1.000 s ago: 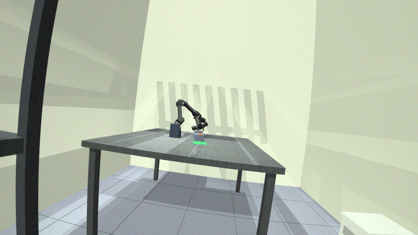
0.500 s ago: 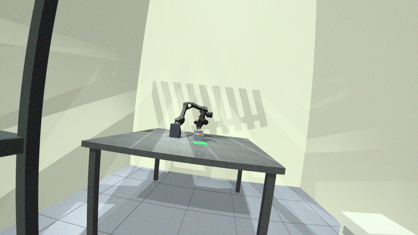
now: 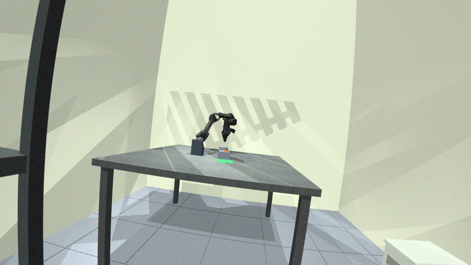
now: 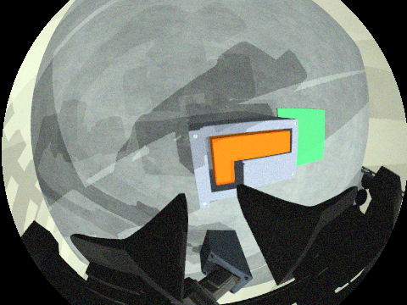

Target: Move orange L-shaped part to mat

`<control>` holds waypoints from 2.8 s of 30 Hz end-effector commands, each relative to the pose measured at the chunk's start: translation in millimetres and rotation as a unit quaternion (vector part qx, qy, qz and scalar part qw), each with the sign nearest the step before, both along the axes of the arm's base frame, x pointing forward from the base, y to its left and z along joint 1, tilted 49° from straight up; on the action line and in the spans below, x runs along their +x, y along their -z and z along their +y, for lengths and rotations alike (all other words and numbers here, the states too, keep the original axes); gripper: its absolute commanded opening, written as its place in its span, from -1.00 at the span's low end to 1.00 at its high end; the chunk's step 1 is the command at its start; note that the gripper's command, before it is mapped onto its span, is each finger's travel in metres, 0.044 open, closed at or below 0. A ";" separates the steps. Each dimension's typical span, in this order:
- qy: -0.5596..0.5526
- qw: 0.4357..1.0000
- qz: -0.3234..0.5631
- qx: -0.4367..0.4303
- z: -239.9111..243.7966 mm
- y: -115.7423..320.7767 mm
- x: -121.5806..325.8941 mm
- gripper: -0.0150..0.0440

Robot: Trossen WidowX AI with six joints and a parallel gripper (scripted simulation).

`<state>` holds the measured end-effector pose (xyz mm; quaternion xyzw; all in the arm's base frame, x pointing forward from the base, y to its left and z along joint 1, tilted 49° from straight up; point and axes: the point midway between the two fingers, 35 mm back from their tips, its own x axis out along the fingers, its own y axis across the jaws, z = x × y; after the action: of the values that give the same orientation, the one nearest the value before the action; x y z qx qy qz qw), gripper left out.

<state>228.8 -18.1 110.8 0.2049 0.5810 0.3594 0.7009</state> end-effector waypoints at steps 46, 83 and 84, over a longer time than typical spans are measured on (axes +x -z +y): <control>0.002 1.000 0.001 0.008 79.8 66.4 6.1 0.12; 0.010 1.000 0.003 0.004 -0.5 -1.1 0.0 0.12; 0.010 1.000 0.003 0.004 -0.5 -1.1 0.0 0.12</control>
<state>228.7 -18.5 111.8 0.2126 0.5789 0.3563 0.7019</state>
